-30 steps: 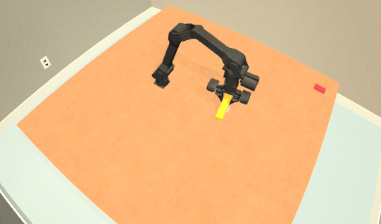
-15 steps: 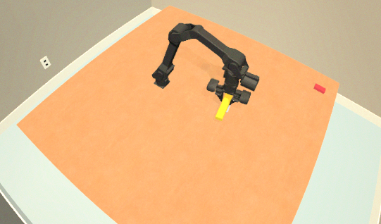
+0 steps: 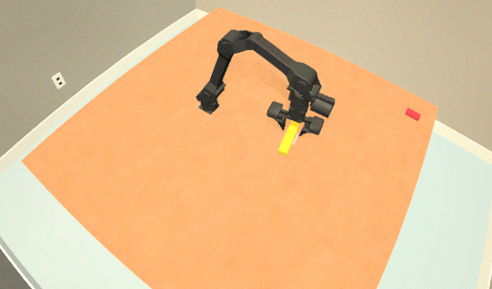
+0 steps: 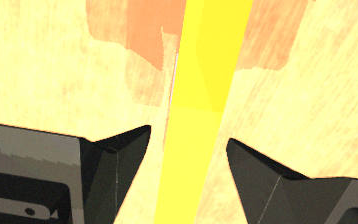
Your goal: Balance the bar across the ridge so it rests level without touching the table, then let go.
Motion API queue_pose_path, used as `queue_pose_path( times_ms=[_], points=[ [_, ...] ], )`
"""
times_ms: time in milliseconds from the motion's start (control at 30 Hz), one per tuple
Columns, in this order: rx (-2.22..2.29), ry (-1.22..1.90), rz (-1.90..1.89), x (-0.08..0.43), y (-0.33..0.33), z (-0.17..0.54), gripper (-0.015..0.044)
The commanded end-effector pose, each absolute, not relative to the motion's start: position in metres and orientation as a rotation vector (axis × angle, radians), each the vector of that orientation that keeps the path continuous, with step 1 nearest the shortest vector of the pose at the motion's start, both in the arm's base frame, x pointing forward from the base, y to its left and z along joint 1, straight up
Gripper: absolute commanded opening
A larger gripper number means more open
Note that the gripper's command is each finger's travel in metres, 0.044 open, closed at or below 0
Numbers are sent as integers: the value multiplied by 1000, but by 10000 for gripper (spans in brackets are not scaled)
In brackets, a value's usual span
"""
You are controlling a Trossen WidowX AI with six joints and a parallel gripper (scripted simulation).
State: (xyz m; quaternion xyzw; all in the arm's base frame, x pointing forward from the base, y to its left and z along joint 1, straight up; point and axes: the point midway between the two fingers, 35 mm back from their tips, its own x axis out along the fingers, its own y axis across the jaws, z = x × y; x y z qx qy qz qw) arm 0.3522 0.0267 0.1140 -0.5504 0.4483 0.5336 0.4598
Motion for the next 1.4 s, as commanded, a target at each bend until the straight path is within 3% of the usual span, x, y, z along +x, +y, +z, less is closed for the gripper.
queue_pose_path(
  times_ms=[0, 100, 233, 500, 1367],
  points=[
    [-1355, 1103, 1313, 352, 27, 114, 369],
    [-1355, 1103, 1313, 352, 27, 114, 440],
    [-1357, 1101, 1311, 353, 27, 122, 440],
    [-1370, 1080, 1289, 349, 26, 212, 440],
    [-1371, 1079, 1289, 348, 26, 214, 440]
  ],
)
